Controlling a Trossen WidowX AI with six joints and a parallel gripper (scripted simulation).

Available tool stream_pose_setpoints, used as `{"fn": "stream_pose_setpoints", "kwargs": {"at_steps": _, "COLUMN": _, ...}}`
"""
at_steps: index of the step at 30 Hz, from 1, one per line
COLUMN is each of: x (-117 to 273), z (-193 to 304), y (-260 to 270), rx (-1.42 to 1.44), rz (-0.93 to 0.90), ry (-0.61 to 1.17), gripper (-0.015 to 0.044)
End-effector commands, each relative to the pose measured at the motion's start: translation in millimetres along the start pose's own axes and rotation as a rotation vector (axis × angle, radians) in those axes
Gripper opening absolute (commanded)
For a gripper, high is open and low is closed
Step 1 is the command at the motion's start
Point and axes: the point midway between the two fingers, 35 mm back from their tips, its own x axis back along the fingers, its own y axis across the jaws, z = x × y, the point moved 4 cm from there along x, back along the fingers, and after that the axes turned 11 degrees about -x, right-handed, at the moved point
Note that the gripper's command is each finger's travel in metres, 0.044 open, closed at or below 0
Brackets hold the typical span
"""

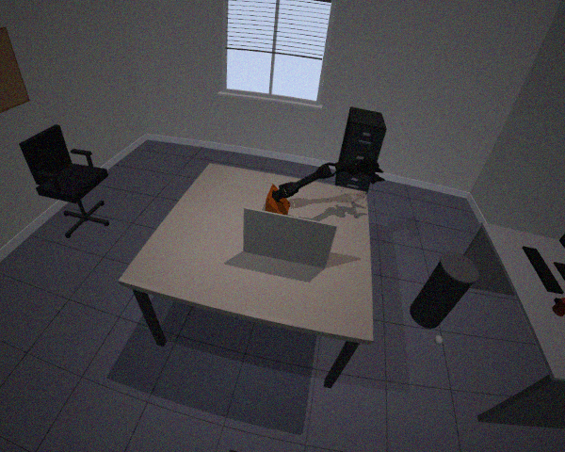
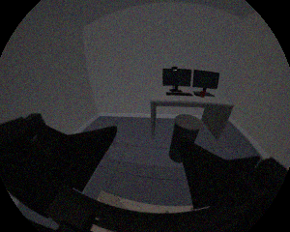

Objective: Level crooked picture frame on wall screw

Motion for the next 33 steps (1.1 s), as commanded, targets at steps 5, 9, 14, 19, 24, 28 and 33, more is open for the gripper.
{"fn": "stream_pose_setpoints", "kwargs": {"at_steps": 5, "x": -7, "z": -15, "y": -58, "rx": -0.064, "rz": 0.073, "ry": -0.013, "gripper": 0.0269}}
{"fn": "stream_pose_setpoints", "kwargs": {"at_steps": 9, "x": -3, "z": -34, "y": -120, "rx": -0.137, "rz": 0.156, "ry": -0.033, "gripper": 0.026}}
{"fn": "stream_pose_setpoints", "kwargs": {"at_steps": 14, "x": 20, "z": -60, "y": -194, "rx": -0.249, "rz": 0.272, "ry": -0.078, "gripper": 0.026}}
{"fn": "stream_pose_setpoints", "kwargs": {"at_steps": 19, "x": 60, "z": -85, "y": -257, "rx": -0.37, "rz": 0.393, "ry": -0.146, "gripper": 0.026}}
{"fn": "stream_pose_setpoints", "kwargs": {"at_steps": 24, "x": 117, "z": -105, "y": -307, "rx": -0.512, "rz": 0.521, "ry": -0.253, "gripper": 0.026}}
{"fn": "stream_pose_setpoints", "kwargs": {"at_steps": 28, "x": 169, "z": -115, "y": -336, "rx": -0.63, "rz": 0.616, "ry": -0.368, "gripper": 0.026}}
{"fn": "stream_pose_setpoints", "kwargs": {"at_steps": 33, "x": 234, "z": -117, "y": -359, "rx": -0.774, "rz": 0.713, "ry": -0.543, "gripper": 0.026}}
